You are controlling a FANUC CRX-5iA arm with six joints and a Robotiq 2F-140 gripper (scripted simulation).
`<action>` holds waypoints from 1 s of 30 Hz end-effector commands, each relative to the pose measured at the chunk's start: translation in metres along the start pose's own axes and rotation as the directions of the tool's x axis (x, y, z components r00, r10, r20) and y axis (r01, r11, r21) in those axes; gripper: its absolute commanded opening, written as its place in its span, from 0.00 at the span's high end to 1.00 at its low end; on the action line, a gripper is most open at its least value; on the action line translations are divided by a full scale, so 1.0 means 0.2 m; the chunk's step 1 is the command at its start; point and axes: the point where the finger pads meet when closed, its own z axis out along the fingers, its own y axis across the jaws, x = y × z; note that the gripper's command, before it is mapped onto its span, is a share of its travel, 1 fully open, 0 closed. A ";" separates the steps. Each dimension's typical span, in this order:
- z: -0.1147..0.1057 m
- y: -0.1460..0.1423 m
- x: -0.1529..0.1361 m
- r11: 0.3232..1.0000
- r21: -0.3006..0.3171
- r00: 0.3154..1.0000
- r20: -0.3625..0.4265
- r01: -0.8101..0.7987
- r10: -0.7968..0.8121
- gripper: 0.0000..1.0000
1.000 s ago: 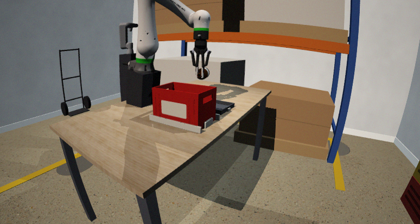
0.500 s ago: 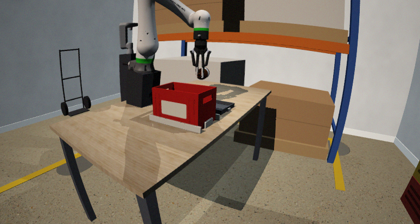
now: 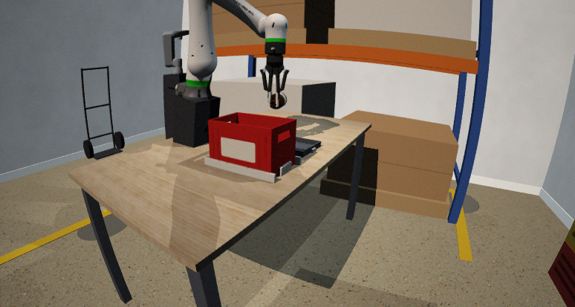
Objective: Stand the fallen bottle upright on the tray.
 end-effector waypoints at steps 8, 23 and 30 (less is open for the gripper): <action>0.00 0.00 0.00 1.000 0.000 1.000 0.000 0.015 -0.015 1.00; 0.00 0.00 0.00 0.981 0.000 0.981 0.000 0.192 -0.192 1.00; 0.00 0.00 0.00 0.967 0.000 0.967 0.000 0.254 -0.254 1.00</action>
